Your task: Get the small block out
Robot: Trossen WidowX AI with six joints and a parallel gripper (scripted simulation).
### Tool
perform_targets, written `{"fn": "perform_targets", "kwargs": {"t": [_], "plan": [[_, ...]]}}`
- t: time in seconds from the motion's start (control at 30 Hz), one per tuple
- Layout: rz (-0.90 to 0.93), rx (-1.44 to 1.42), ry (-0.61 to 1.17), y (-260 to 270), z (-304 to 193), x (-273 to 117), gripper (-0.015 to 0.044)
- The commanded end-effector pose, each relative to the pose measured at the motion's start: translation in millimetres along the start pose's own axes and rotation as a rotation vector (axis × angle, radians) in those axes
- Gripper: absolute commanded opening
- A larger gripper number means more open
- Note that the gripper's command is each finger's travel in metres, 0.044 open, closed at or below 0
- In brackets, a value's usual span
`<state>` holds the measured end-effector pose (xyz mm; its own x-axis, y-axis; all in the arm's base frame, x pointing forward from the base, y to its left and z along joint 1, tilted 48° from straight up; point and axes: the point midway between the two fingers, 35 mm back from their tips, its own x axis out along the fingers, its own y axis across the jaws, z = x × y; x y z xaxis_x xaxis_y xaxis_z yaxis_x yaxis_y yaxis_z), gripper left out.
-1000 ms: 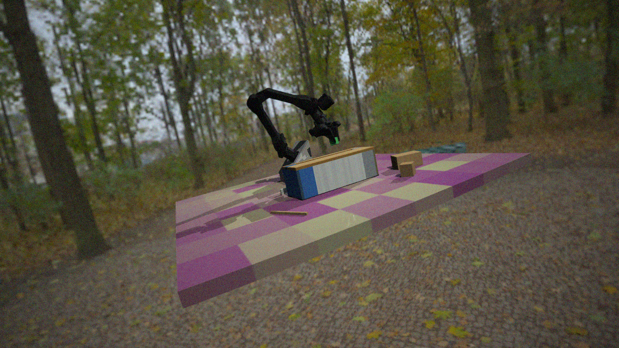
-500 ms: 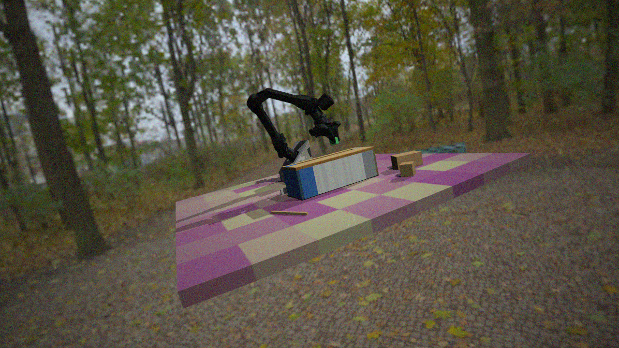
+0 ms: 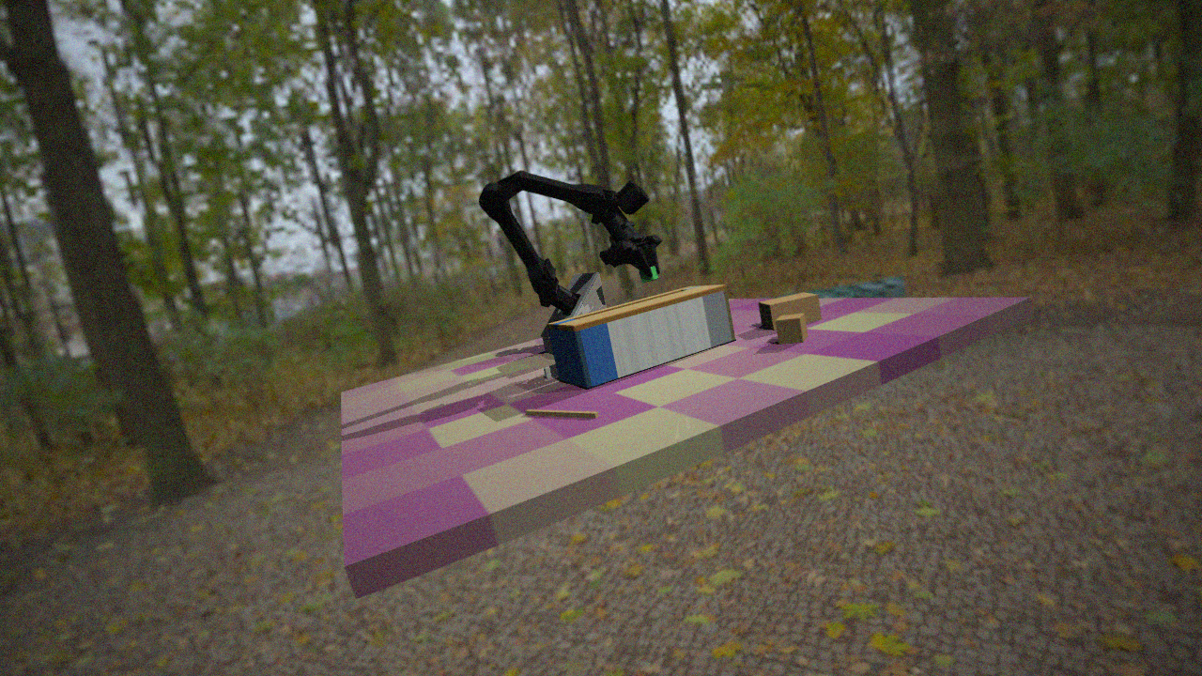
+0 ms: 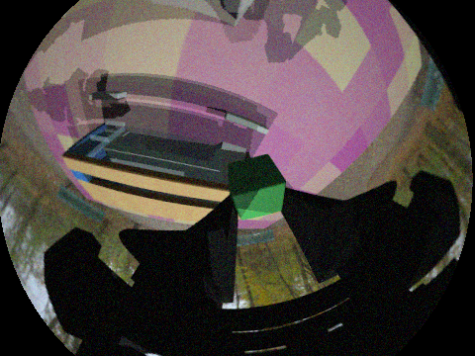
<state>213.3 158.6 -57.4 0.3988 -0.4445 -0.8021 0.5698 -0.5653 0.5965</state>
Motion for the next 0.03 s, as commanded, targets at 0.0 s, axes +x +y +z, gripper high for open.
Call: {"fn": "perform_targets", "kwargs": {"t": [0.0], "plan": [[-0.003, -0.002, 0.0, -0.1, 0.1, -0.5, 0.0]]}}
